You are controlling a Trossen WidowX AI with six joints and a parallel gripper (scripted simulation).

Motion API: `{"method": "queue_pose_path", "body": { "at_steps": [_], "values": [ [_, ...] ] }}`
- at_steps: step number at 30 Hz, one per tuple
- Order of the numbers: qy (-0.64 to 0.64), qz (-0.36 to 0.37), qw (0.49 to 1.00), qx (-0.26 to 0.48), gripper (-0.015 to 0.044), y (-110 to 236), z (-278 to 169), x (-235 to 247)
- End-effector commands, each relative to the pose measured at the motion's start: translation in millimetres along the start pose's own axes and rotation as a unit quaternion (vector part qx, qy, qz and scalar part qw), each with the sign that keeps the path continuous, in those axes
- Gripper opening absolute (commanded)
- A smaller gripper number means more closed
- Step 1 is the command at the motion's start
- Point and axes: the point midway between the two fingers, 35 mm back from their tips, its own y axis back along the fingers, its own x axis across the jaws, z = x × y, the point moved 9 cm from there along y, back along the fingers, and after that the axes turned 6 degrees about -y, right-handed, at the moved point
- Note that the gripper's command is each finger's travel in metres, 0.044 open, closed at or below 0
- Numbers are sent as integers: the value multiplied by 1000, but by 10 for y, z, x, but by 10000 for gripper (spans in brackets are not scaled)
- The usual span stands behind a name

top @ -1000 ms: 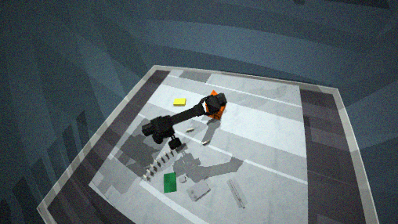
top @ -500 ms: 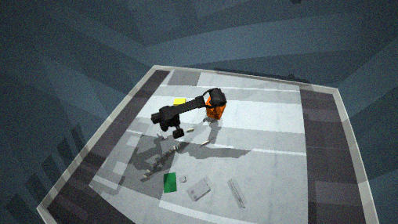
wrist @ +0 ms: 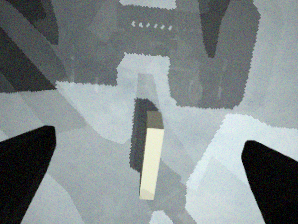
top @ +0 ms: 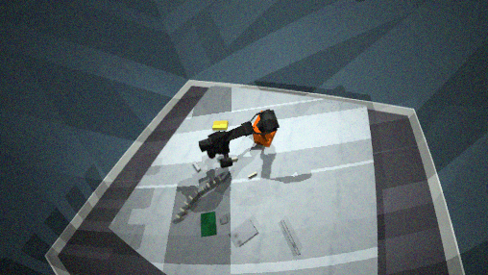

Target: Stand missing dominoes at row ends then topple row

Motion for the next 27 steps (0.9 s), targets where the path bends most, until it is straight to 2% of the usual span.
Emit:
{"method": "queue_pose_path", "body": {
  "at_steps": [1,20,27],
  "values": [
    [-9,-1,1000,11,440,-226,-38,-47],
    [-9,-1,1000,11,440,-378,-55,-27],
    [-9,-1,1000,11,256,-378,-55,-27]
  ]
}}
